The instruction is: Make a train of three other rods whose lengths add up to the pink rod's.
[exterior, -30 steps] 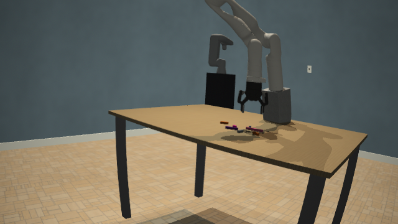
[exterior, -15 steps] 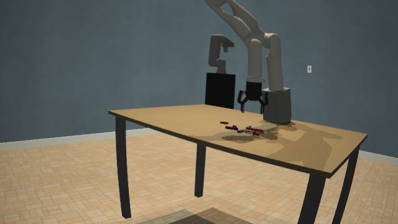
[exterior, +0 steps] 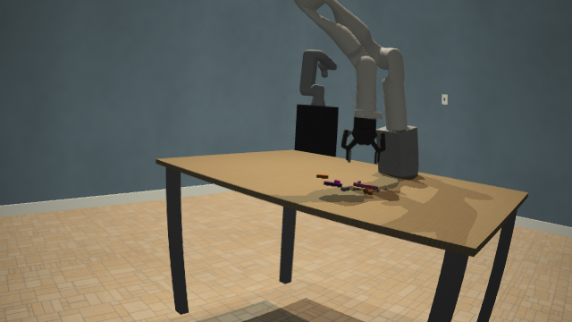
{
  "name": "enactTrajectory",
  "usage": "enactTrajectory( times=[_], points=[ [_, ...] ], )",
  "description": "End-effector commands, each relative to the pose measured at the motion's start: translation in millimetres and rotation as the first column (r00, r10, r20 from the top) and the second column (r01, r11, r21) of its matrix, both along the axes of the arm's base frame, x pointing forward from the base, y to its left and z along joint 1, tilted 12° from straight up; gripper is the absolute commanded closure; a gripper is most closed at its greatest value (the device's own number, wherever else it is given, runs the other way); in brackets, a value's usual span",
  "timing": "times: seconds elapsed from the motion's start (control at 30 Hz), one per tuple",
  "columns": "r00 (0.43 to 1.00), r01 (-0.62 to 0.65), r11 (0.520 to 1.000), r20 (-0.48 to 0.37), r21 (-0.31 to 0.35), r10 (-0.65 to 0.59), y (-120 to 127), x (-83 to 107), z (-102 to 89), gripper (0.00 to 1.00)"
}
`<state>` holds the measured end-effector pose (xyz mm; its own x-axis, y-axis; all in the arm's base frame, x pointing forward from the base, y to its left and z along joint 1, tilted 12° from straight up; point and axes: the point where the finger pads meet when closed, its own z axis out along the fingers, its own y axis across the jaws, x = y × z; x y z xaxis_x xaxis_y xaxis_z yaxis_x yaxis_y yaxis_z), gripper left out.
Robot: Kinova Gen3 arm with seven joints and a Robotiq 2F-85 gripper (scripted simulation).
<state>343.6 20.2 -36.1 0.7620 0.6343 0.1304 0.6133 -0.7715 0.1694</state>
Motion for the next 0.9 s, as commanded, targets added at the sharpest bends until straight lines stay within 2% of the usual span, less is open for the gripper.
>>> enactTrajectory(
  times=[0.0,0.87],
  points=[
    [1.000,0.000,1.000,0.001,0.000,0.000,0.0,0.3,0.4,0.00],
    [1.000,-0.028,1.000,0.000,-0.006,0.028,0.1,0.2,0.2,0.00]
  ],
)
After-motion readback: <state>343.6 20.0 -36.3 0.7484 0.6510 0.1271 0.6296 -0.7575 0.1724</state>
